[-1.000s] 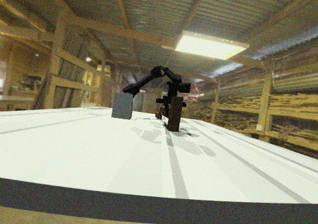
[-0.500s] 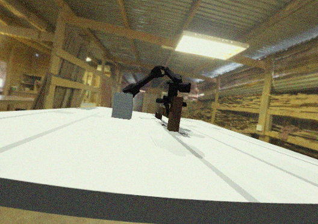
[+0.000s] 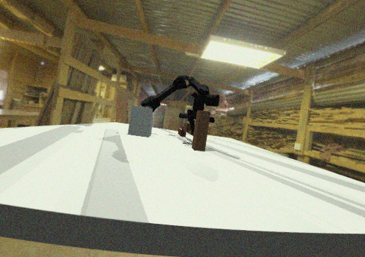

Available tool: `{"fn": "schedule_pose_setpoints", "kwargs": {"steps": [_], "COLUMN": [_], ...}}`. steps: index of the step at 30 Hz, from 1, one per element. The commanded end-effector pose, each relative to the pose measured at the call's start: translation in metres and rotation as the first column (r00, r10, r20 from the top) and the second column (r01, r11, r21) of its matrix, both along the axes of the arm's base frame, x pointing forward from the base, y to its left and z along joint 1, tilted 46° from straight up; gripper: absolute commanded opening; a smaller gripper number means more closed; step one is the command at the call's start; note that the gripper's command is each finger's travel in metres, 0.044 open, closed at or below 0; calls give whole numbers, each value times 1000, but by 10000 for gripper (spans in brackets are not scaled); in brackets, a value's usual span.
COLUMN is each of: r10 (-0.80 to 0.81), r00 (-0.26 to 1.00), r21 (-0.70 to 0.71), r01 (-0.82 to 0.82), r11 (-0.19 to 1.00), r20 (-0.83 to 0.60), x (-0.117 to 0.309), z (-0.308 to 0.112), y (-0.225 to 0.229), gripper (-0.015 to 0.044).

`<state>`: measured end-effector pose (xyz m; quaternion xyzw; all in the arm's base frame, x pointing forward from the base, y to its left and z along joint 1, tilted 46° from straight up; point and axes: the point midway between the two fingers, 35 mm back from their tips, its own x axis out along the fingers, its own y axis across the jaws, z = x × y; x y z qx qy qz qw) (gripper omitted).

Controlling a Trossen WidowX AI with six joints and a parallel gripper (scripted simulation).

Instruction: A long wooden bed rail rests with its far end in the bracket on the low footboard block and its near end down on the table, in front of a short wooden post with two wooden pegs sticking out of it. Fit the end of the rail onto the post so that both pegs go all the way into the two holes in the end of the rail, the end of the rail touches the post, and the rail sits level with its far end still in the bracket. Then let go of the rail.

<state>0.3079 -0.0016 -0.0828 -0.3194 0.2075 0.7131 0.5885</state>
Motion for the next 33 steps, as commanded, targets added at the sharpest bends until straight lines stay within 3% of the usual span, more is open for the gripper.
{"fn": "schedule_pose_setpoints", "kwargs": {"steps": [1, 33], "r10": [-3, -3], "r00": [1000, 1000], "r21": [-5, -6], "r01": [3, 3], "r11": [1000, 1000], "r20": [6, 6], "x": [2, 2], "z": [-1, 1], "y": [-4, -6], "gripper": [0, 0]}}
